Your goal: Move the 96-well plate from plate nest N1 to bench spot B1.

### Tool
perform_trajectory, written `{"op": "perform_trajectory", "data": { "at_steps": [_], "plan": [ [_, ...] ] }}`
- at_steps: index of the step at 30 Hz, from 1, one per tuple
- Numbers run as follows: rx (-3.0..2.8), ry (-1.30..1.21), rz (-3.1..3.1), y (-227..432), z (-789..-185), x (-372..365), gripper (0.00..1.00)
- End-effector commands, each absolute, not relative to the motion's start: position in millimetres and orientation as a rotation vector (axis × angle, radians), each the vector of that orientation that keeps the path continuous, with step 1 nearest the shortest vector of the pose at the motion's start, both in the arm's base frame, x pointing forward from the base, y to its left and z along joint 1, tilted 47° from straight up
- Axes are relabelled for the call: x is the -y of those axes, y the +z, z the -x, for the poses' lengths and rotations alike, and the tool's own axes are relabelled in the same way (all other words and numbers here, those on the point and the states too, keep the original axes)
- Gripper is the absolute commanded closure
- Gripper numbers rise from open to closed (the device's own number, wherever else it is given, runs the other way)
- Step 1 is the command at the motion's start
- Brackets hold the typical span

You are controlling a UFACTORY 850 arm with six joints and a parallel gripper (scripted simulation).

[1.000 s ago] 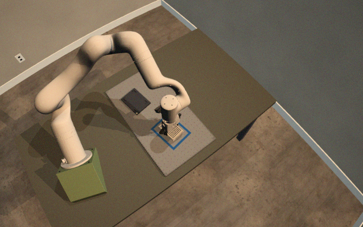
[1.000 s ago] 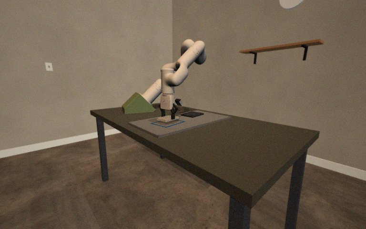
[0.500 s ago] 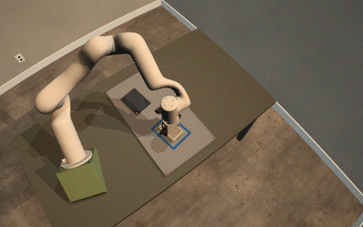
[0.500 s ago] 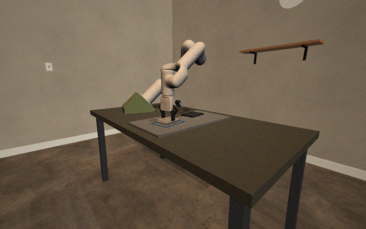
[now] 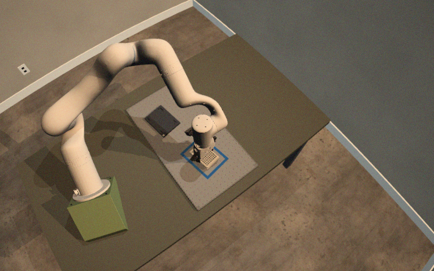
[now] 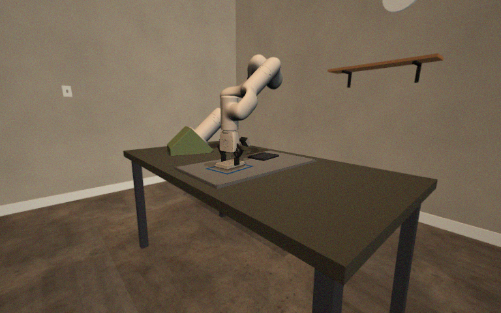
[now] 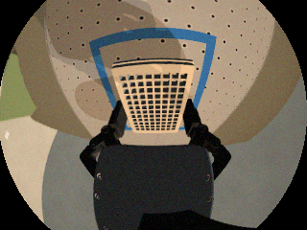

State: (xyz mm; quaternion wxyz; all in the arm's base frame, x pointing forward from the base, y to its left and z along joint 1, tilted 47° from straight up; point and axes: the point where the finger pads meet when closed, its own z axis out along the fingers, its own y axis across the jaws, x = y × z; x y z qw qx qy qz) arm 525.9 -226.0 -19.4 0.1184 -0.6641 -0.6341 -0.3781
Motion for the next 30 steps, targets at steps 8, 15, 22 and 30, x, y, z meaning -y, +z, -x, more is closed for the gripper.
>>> {"op": "perform_trajectory", "data": {
  "at_steps": [8,15,22,30],
  "plan": [
    [1.855,-1.107,1.944,-19.9,-526.8,225.9,1.0],
    [1.855,-1.107,1.944,-20.7,-527.2,225.1,1.0],
    [1.855,-1.107,1.944,-21.3,-527.5,224.6,1.0],
    [1.855,-1.107,1.944,-22.2,-527.9,223.7,1.0]
  ]
}}
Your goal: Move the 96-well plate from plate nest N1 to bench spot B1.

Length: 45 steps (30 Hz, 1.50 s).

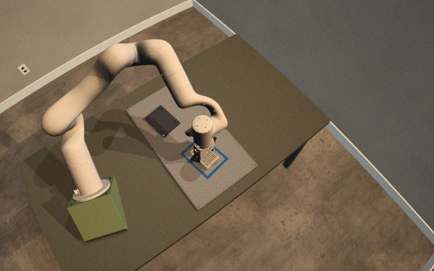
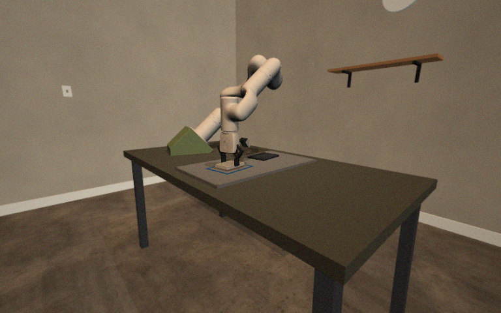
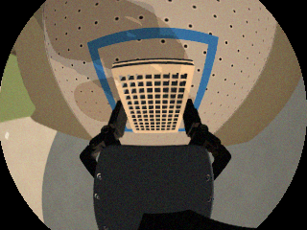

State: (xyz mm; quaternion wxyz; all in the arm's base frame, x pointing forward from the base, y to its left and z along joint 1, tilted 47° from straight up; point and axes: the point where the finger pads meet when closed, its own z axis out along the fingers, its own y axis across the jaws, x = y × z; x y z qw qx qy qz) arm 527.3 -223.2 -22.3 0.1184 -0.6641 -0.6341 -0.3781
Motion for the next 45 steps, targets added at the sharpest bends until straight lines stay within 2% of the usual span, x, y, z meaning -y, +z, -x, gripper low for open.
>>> {"op": "perform_trajectory", "data": {
  "at_steps": [1,42,43,45],
  "plan": [
    [1.855,-1.107,1.944,-22.3,-528.0,223.6,1.0],
    [1.855,-1.107,1.944,-26.2,-530.0,220.0,1.0],
    [1.855,-1.107,1.944,-26.6,-530.2,219.6,0.0],
    [1.855,-1.107,1.944,-26.6,-530.2,219.6,0.0]
  ]
}}
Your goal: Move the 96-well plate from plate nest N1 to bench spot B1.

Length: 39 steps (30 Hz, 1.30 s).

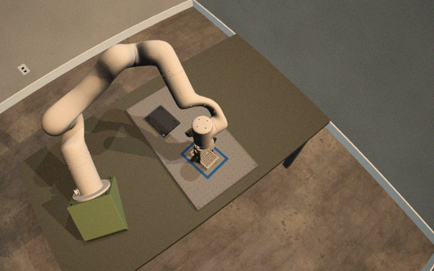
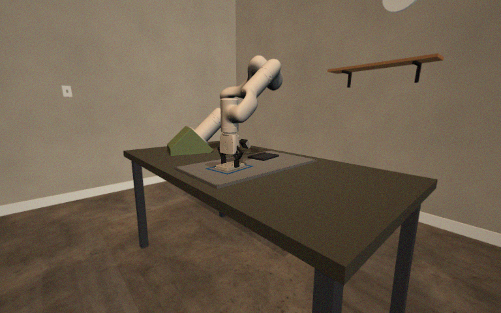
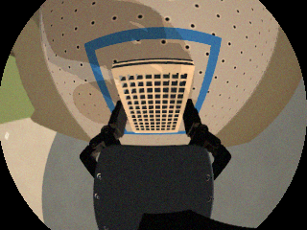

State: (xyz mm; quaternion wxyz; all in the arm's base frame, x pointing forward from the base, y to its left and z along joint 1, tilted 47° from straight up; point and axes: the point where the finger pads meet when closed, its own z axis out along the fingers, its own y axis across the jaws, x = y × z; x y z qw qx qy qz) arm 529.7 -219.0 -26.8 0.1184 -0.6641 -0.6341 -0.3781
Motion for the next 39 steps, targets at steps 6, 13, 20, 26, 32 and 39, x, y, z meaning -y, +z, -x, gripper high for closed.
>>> {"op": "perform_trajectory", "data": {
  "at_steps": [6,13,20,26,32,39],
  "plan": [
    [1.855,-1.107,1.944,-27,-530,220,0.0],
    [1.855,-1.107,1.944,-27,-530,220,0.0],
    [1.855,-1.107,1.944,-27,-530,220,0.0],
    [1.855,-1.107,1.944,-27,-530,220,0.0],
    [1.855,-1.107,1.944,-27,-530,220,0.0],
    [1.856,-1.107,1.944,-14,-524,231,0.0]
  ]
}}
